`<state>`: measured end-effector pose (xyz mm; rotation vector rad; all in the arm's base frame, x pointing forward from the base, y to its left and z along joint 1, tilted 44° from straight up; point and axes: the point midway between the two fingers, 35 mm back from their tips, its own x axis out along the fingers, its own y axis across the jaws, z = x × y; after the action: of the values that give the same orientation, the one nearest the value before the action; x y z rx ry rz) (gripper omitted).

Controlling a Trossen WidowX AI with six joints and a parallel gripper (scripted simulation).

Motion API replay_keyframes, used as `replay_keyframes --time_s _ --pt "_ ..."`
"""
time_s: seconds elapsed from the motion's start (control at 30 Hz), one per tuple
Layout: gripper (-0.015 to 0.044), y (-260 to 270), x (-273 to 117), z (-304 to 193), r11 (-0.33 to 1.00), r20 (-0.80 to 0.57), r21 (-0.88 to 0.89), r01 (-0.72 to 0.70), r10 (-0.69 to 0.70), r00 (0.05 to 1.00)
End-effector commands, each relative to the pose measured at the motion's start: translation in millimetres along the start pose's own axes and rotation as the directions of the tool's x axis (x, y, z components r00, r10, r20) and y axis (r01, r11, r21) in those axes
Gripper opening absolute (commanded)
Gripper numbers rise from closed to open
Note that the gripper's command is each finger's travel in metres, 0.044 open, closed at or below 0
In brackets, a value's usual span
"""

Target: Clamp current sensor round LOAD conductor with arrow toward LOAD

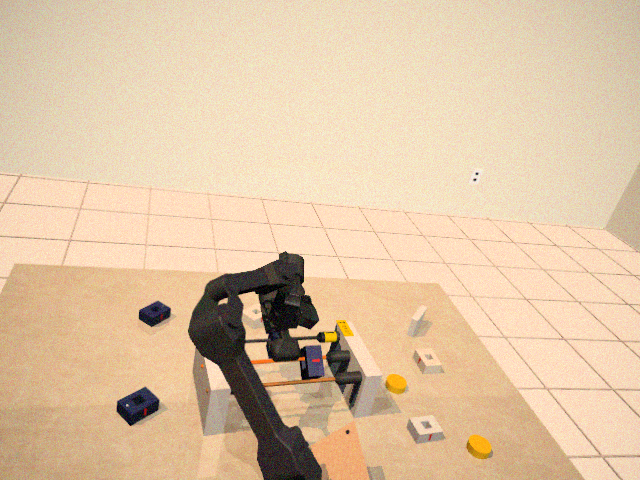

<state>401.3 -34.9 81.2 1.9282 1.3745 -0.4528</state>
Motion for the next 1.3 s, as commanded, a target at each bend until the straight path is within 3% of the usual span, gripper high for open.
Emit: replay_keyframes --time_s 0.0,0.83,1.13,1.27 --pt "0.0000 -0.5 0.2 -0.1 1.000 0.000 0.002 0.000 0.000 1.000" --pt "0.0000 -1.6 6.5 0.1 1.000 0.000 0.000 0.000 0.000 1.000" --pt "0.0236 1.0 1.9 0.3 1.000 0.001 -0.004 -0.005 0.005 1.000" --pt "0.0252 1.0 1.9 0.3 1.000 0.001 -0.004 -0.005 0.005 1.000"
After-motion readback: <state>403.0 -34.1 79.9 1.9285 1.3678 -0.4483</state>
